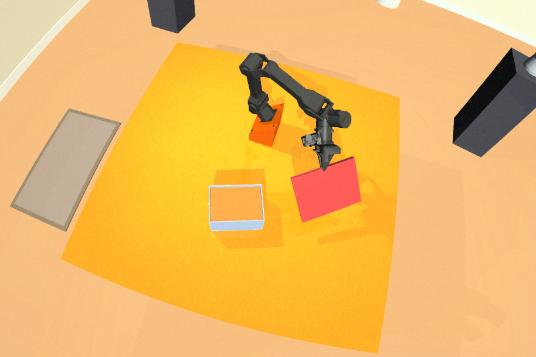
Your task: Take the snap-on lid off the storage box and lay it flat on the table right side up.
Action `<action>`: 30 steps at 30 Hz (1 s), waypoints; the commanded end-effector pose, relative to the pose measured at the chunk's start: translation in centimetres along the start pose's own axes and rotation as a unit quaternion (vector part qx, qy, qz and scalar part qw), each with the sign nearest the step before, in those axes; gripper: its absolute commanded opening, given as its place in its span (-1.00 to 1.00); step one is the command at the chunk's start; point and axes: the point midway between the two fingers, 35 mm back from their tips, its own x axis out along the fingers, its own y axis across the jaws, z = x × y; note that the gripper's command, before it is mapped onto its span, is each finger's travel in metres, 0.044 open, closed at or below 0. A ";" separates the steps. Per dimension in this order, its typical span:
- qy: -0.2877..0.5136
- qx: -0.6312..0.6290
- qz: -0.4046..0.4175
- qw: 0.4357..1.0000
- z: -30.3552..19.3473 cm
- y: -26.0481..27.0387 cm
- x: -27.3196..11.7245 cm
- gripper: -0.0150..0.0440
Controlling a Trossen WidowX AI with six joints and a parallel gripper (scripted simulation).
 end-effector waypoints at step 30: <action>-0.002 0.005 0.005 1.000 0.0 -1.8 1.5 -0.49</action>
